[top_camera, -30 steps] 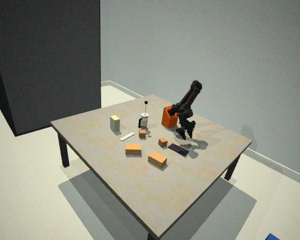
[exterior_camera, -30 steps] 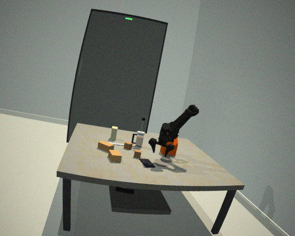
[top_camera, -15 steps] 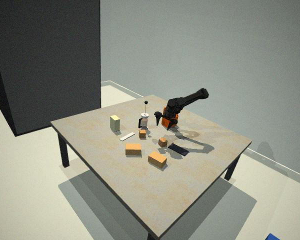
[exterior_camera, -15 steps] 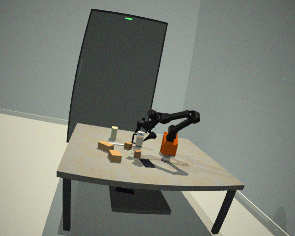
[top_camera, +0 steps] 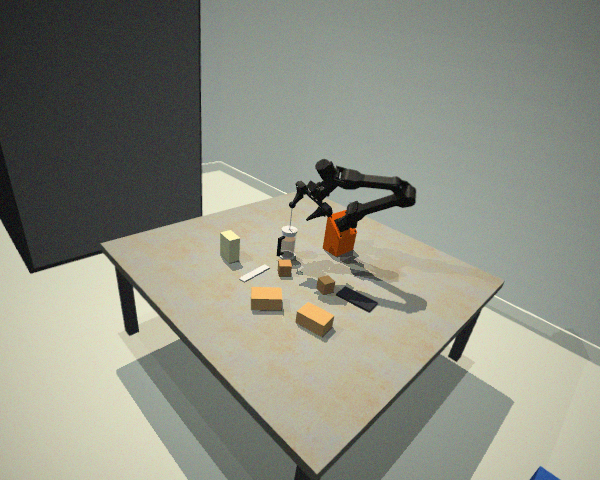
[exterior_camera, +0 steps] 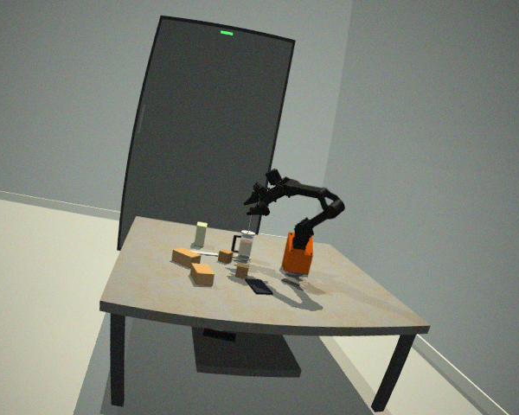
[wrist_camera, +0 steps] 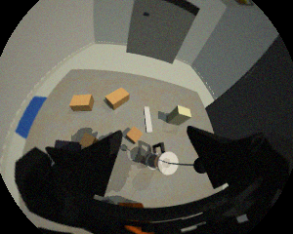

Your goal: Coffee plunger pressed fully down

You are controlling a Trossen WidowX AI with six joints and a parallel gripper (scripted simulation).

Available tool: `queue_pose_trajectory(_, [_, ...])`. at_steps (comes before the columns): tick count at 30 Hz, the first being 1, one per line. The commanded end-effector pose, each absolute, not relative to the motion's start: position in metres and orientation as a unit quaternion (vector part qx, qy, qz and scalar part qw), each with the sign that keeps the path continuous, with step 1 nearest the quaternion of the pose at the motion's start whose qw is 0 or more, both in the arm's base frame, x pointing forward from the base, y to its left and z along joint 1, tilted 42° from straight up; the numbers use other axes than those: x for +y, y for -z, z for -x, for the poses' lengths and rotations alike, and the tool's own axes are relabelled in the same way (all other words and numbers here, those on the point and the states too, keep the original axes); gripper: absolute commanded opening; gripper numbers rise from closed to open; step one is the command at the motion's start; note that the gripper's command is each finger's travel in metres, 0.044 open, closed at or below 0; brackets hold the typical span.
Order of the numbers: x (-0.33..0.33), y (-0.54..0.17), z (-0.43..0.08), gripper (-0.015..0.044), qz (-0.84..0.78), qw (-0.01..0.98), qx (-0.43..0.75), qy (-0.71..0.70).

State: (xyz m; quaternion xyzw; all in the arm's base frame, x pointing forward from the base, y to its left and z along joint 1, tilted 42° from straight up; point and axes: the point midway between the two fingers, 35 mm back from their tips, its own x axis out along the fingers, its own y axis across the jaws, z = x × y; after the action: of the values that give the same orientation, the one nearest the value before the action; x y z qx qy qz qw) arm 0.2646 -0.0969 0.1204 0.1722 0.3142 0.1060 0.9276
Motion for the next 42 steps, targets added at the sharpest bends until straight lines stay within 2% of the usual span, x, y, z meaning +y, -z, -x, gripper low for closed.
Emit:
queue_pose_trajectory(1, [-0.141, -0.118, -0.241, 0.044, -0.247, 0.915, 0.317, -0.036])
queue_pose_trajectory(9, [-0.199, -0.117, -0.186, 0.044, -0.377, 0.875, 0.293, 0.077])
queue_pose_trajectory(19, [-0.16, -0.072, -0.187, 0.044, -0.377, 0.876, 0.292, 0.075])
queue_pose_trajectory(42, [-0.157, -0.055, -0.212, 0.044, -0.375, 0.876, 0.293, 0.075])
